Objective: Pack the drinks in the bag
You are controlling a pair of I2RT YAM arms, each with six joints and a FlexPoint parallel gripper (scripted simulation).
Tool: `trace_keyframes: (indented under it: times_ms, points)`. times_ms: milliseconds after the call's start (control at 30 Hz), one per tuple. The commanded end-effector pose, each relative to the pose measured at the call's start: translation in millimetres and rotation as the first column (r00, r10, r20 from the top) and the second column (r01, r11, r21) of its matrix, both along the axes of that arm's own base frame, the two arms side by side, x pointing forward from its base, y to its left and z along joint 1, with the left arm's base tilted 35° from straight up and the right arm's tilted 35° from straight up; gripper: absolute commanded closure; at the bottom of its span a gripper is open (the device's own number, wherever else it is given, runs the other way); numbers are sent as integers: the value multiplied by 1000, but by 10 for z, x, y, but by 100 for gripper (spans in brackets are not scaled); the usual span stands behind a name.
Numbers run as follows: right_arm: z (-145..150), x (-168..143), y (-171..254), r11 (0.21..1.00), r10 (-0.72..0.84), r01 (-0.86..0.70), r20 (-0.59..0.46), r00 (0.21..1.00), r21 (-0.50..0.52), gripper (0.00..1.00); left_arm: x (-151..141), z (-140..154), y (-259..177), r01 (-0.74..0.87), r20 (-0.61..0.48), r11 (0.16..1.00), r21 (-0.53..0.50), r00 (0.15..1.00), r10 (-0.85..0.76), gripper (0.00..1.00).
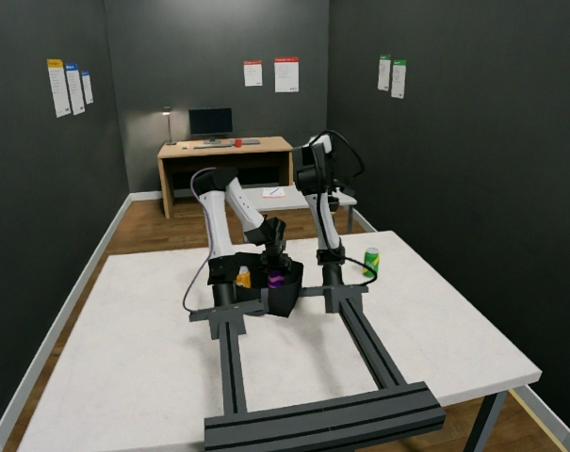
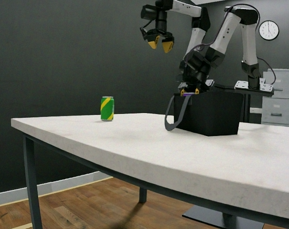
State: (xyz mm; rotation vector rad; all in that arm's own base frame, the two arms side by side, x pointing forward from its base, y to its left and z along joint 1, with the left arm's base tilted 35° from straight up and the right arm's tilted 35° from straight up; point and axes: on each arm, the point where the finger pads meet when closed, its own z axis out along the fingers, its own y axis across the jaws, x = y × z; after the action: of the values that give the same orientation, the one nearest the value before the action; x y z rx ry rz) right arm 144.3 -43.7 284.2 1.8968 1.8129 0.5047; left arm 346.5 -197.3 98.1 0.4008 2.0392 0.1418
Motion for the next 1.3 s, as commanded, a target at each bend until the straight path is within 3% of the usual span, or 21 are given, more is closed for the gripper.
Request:
trace_keyframes:
  times_ms: [0,167,233,400,733,800,967,1200,1267]
  points:
    - [31,2,18,1000,11,-11,21,1000,-6,0,122,168,-85,7,57,999,-47,998,-4,33]
    - [31,2,18,1000,11,-11,21,1000,-6,0,88,181,-119,15,61,999,-46,998,-13,33]
    - [31,2,18,1000,11,-11,21,1000,-6,0,77,-23,-21,5,25,1000,-18,1000,-5,33]
    - [31,2,18,1000,11,-11,21,1000,-6,0,156,140,-70,4,62,999,-49,998,-1,33]
    - [31,2,18,1000,11,-11,21,1000,-6,0,161,87,-89,10,59,999,-44,998,-7,33]
    - [31,2,18,1000,11,-11,21,1000,-6,0,164,-57,-34,4,35,1000,-26,999,-3,33]
    - [31,2,18,1000,11,-11,21,1000,-6,0,198,34,-65,8,58,999,-46,998,-6,33]
    - [31,2,18,1000,11,-11,21,1000,-6,0,170,-154,-27,6,31,1000,-16,1000,-6,33]
    - [31,2,18,1000,11,-11,21,1000,-6,0,179,-17,-62,6,58,999,-33,998,-4,33]
